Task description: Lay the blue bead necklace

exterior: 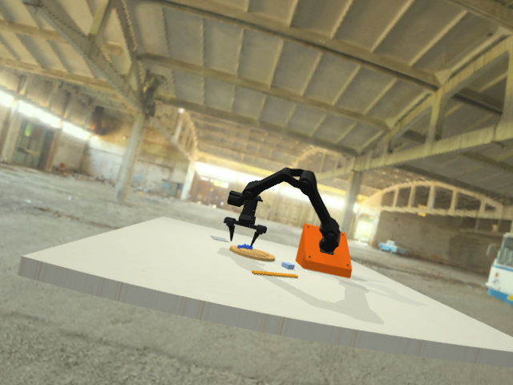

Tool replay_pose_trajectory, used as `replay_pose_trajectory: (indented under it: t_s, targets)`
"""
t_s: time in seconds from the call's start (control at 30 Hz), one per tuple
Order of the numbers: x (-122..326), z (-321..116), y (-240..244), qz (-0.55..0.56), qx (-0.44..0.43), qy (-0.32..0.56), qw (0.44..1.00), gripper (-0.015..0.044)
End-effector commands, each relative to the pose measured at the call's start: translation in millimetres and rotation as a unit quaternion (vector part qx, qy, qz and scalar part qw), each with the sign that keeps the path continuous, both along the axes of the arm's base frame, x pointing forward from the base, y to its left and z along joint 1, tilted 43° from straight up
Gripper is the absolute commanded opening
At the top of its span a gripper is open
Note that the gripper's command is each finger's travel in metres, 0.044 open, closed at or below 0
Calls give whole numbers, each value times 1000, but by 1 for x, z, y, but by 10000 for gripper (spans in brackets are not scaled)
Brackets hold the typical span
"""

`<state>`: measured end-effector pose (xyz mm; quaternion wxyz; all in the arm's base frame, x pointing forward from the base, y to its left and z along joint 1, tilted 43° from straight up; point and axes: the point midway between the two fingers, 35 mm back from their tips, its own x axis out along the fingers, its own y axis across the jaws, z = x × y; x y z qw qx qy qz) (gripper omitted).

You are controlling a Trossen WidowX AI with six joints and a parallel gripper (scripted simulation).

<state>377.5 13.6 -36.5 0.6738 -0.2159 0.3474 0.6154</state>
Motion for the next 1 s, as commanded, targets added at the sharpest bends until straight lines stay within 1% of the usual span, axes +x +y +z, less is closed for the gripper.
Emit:
replay_pose_trajectory:
  t_s: [0.0,0.03,0.1,0.2,0.33,0.4,0.5,0.67,0.97]
  targets:
    - [0,0,-1,-5,-2,5,1000,414]
    - [-1,-1,-2,-24,-2,22,999,387]
    - [-3,-3,-7,-94,-3,87,992,335]
    - [-6,-6,-15,-209,-3,192,959,256]
    - [-11,-10,-26,-354,-3,324,877,250]
    - [-14,-12,-31,-420,-3,385,822,250]
    - [-18,-16,-39,-511,-3,468,721,250]
    - [-26,-21,-51,-633,-2,580,513,250]
    - [-35,-26,-64,-717,0,658,230,250]
